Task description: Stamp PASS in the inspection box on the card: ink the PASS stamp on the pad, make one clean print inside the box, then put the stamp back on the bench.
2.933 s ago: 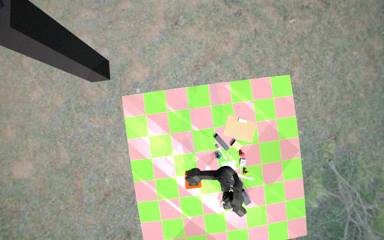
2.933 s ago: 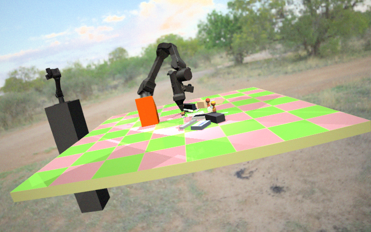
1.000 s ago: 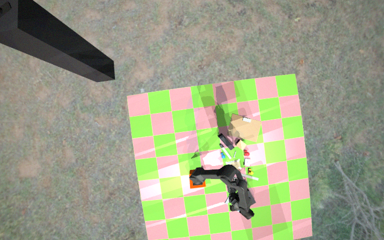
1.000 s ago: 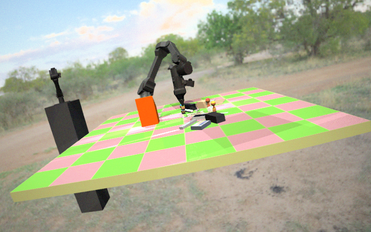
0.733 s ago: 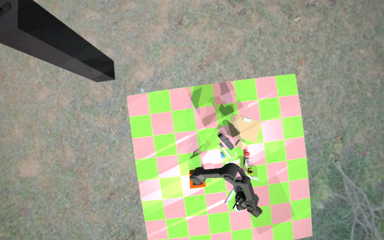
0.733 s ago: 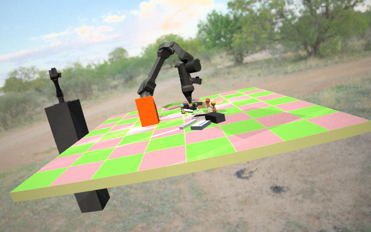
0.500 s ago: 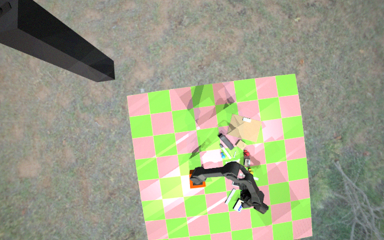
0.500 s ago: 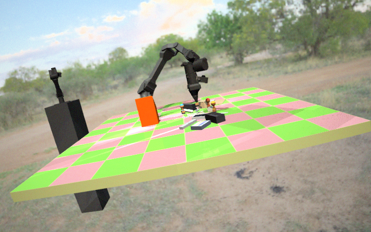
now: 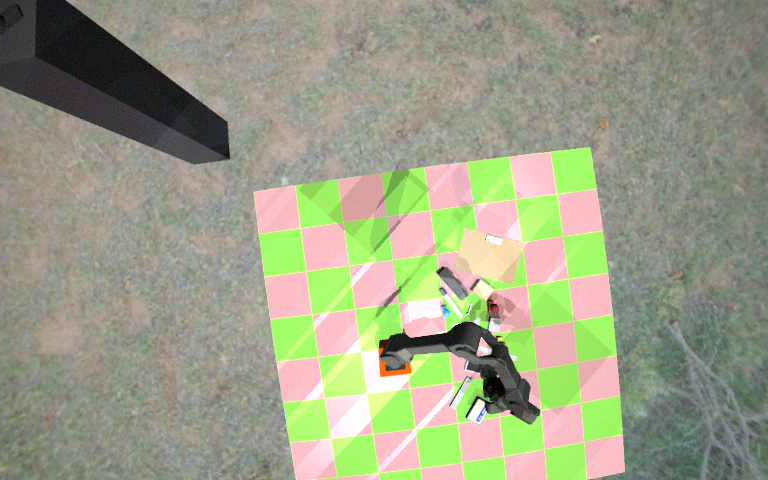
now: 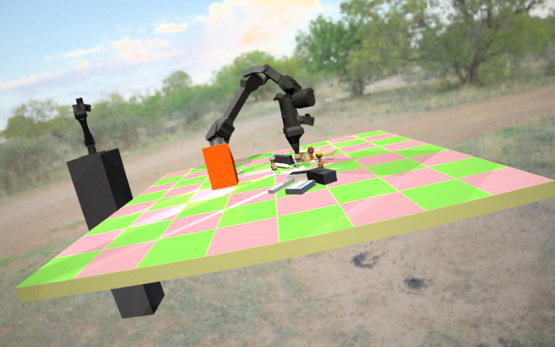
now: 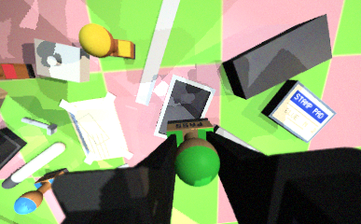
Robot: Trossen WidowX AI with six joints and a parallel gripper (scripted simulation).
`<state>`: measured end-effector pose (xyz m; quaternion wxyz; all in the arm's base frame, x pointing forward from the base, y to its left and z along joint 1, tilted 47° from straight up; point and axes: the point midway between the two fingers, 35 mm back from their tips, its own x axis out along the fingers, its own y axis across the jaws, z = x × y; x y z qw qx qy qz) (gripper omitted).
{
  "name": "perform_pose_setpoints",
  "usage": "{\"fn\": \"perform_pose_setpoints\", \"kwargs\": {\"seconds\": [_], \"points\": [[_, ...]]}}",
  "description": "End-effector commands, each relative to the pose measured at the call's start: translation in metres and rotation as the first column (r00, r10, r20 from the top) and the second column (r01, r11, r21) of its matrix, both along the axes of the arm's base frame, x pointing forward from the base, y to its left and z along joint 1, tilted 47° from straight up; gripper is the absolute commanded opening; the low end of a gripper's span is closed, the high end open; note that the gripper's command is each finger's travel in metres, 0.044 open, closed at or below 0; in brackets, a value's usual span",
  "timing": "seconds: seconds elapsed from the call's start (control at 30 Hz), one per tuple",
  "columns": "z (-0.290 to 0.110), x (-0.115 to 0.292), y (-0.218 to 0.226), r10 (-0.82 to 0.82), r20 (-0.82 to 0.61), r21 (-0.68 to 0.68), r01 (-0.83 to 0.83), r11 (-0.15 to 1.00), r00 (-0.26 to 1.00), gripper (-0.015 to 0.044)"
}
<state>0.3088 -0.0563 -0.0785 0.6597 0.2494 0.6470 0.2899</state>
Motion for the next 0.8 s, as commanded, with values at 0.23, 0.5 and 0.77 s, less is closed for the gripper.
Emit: {"fn": "perform_pose_setpoints", "kwargs": {"seconds": [0.23,0.5,0.77], "points": [[-0.005,0.000,0.006,-0.005,-0.004,0.005,0.005,1.000,1.000,0.0000],[-0.009,0.000,0.010,-0.004,-0.004,0.005,0.004,1.000,1.000,0.0000],[-0.013,0.000,0.014,-0.004,-0.003,0.005,0.004,1.000,1.000,0.0000]]}}
